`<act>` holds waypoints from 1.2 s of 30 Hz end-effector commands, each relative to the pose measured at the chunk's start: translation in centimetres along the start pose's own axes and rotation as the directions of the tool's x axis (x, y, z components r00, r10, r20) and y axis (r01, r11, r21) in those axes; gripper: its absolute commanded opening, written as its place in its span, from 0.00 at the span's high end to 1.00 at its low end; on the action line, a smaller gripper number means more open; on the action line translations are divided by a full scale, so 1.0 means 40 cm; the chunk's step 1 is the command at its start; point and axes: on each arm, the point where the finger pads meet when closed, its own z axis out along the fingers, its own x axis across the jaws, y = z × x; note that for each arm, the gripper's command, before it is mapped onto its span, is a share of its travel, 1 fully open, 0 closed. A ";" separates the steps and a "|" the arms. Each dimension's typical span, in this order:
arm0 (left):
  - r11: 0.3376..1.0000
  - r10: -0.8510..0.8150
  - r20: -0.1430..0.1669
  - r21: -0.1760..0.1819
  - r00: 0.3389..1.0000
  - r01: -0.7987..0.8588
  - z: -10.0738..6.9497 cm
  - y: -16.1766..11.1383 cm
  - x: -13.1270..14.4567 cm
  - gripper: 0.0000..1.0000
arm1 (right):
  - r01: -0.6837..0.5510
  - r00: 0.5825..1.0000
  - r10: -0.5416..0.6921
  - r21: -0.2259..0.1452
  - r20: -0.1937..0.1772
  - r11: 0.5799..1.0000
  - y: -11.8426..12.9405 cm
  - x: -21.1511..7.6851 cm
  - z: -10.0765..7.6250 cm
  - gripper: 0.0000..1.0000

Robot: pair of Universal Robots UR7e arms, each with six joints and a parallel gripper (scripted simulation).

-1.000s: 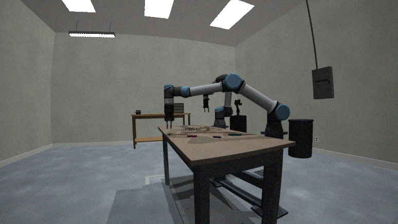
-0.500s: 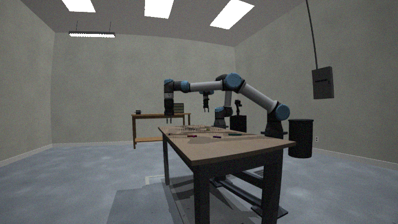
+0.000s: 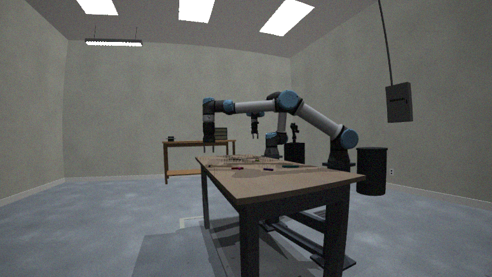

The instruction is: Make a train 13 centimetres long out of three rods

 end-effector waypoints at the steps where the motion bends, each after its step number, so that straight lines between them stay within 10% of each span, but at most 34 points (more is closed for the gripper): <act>1: 1.000 0.000 0.002 0.001 1.000 0.000 -0.004 0.000 -0.001 0.00 | 0.000 1.000 0.000 -0.001 0.000 1.000 0.001 0.000 -0.001 0.00; 18: 1.000 0.026 0.002 0.001 1.000 -0.026 -0.004 0.025 0.012 0.00 | 0.000 1.000 0.000 -0.001 0.000 1.000 0.001 0.000 -0.001 0.00; 36: 0.977 0.215 0.002 0.000 0.977 -0.215 0.011 0.219 0.144 0.00 | 0.000 1.000 0.000 -0.001 0.000 1.000 0.001 0.000 -0.001 0.00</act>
